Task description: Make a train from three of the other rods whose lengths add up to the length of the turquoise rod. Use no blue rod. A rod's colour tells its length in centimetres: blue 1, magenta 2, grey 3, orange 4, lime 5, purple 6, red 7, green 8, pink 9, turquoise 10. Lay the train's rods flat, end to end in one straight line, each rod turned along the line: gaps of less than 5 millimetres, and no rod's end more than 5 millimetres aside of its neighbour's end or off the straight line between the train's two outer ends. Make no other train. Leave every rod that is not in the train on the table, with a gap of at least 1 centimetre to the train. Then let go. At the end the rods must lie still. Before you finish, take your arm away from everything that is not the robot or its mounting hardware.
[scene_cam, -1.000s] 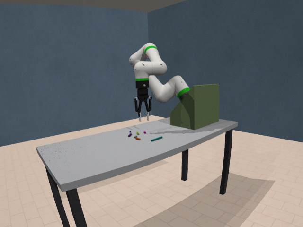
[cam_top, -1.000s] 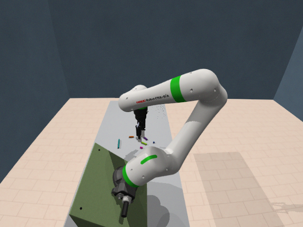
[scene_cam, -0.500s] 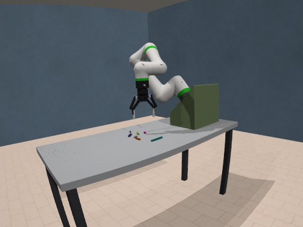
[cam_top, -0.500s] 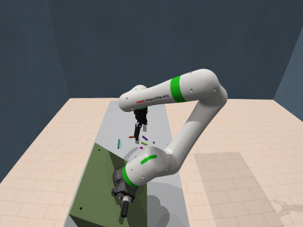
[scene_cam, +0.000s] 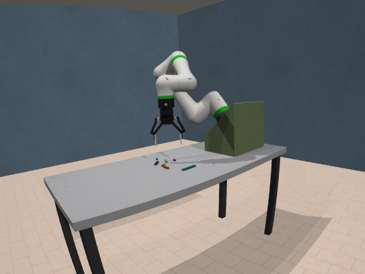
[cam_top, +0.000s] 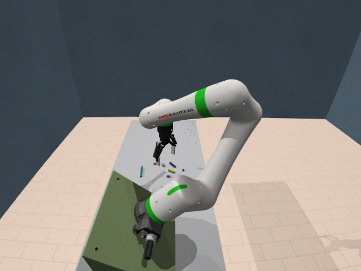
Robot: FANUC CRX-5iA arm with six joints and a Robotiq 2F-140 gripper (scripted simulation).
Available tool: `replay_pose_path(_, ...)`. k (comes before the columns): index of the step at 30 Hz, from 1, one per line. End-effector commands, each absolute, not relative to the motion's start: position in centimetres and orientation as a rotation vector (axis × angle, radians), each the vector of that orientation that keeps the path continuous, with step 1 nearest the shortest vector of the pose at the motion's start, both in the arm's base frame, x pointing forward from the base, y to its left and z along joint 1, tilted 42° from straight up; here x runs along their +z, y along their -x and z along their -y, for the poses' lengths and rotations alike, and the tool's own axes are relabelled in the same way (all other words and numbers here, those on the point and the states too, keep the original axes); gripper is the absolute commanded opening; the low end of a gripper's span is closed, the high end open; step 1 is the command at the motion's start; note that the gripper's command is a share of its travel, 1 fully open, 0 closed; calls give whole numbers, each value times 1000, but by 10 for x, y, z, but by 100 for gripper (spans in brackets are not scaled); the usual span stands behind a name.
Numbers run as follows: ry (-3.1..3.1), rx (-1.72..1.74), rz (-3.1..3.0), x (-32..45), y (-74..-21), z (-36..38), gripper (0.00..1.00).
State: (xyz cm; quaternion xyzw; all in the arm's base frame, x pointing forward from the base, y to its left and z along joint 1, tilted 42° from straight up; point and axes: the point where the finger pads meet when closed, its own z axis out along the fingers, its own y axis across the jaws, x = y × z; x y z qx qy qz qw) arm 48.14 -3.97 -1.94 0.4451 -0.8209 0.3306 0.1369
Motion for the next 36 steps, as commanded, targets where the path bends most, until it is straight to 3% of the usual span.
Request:
replay_pose_path(1, -1100, 1013, 2509, -29, -507, 34, 100)
replay_pose_path(11, -806, 1072, 2690, -46, -542, 29, 100)
replay_pose_path(12, -806, 1072, 2690, -46, -542, 29, 15)
replay_pose_path(36, -806, 1072, 2690, -46, -542, 29, 15)
